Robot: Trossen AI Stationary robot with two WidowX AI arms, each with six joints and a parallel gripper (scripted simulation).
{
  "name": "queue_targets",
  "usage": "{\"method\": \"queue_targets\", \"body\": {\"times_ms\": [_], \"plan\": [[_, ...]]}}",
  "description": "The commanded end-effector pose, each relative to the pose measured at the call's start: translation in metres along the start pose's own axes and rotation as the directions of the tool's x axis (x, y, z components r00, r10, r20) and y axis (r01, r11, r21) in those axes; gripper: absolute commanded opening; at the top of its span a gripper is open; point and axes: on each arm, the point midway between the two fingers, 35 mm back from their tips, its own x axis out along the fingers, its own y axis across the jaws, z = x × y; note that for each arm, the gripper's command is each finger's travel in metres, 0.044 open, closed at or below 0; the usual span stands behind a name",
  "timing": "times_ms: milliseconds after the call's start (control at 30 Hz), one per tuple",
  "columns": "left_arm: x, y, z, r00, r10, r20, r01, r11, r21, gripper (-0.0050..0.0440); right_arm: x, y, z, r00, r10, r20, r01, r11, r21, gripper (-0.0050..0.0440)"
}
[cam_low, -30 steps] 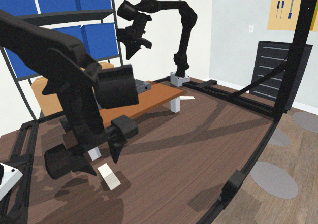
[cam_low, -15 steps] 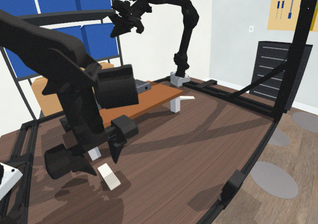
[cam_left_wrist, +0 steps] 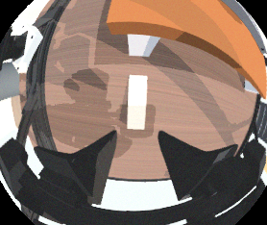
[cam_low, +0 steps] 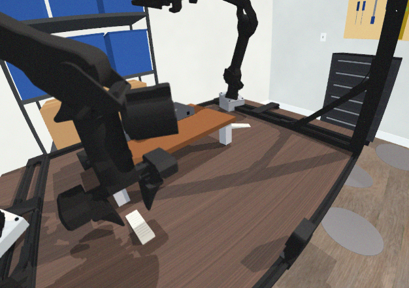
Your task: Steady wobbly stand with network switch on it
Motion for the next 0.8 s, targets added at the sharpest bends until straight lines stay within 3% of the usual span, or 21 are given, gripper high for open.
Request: {"method": "queue_targets", "body": {"times_ms": [0,100,300,333,500,667,767], "plan": [[0.0,0.0,0.0,1.0,0.0,0.0,0.0,1.0,0.0,0.0242,-0.021,-0.005,0.056,0.982,-0.038,0.184,0.041,0.999,-0.017,0.0],[0.0,0.0,0.0,1.0,0.0,0.0,0.0,1.0,0.0,0.0242,-0.039,-0.008,0.092,0.947,-0.06,0.315,0.071,0.997,-0.024,0.0],[0.0,0.0,0.0,1.0,0.0,0.0,0.0,1.0,0.0,0.0242,-0.039,-0.008,0.092,0.947,-0.06,0.315,0.071,0.997,-0.024,0.0],[0.0,0.0,0.0,1.0,0.0,0.0,0.0,1.0,0.0,0.0242,-0.05,-0.007,0.1,0.936,-0.061,0.346,0.076,0.997,-0.031,0.0],[0.0,0.0,0.0,1.0,0.0,0.0,0.0,1.0,0.0,0.0242,-0.089,-0.009,0.153,0.839,-0.087,0.537,0.121,0.992,-0.028,0.0],[0.0,0.0,0.0,1.0,0.0,0.0,0.0,1.0,0.0,0.0242,-0.136,-0.009,0.2,0.701,-0.104,0.705,0.159,0.987,-0.013,0.0],[0.0,0.0,0.0,1.0,0.0,0.0,0.0,1.0,0.0,0.0242,-0.136,-0.009,0.2,0.701,-0.104,0.705,0.159,0.987,-0.013,0.0]]}}
